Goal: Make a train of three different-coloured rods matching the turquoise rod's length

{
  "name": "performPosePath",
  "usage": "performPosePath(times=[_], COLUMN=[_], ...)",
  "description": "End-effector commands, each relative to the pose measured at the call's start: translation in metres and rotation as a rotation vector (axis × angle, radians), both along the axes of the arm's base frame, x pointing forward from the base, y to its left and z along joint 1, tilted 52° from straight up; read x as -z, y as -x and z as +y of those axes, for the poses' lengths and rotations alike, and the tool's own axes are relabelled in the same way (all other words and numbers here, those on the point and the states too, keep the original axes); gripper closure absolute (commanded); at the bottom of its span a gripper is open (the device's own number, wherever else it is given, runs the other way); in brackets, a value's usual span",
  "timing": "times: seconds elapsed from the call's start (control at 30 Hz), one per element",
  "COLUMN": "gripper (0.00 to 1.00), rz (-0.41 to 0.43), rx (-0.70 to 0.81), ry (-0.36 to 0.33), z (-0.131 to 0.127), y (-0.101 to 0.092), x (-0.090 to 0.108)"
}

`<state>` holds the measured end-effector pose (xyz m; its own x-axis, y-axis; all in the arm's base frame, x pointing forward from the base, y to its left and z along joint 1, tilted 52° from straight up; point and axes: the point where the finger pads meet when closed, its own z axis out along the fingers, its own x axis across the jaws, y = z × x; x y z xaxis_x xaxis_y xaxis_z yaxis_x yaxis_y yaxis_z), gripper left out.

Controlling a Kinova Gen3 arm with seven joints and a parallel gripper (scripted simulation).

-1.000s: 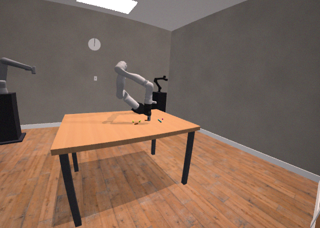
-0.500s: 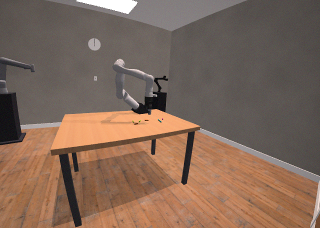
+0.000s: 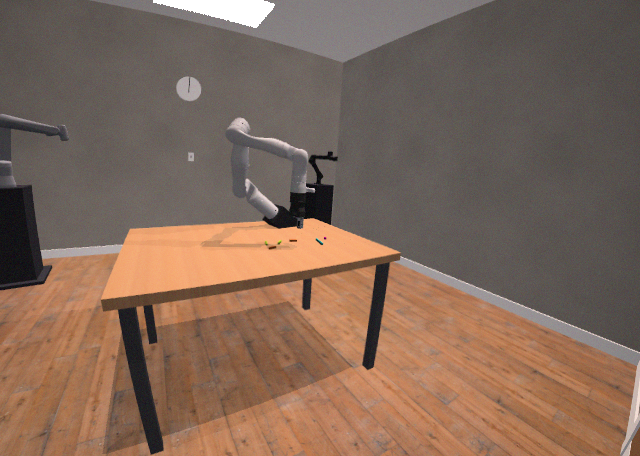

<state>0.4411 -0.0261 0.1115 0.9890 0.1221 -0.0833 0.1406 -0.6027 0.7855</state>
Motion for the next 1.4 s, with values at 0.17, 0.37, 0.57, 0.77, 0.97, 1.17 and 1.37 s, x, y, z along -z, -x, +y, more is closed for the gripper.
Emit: performPosePath(times=[0.17, 0.37, 0.57, 0.77, 0.97, 1.17, 1.37], gripper=[0.76, 0.76, 0.76, 0.76, 0.76, 0.76, 0.76], rz=[0.171, 0.364, 0.564, 0.714, 0.74, 0.741, 0.741], rx=[-0.151, -0.305, -0.454, -0.559, -0.577, -0.577, -0.577], ry=[0.02, 0.036, 0.043, 0.042, 0.041, 0.041, 0.041], z=[0.036, 0.072, 0.105, 0.127, 0.131, 0.131, 0.131], y=[-0.004, 0.001, 0.014, 0.03, 0.033, 0.033, 0.033], x=[0.038, 0.082, 0.128, 0.164, 0.17, 0.17, 0.17])
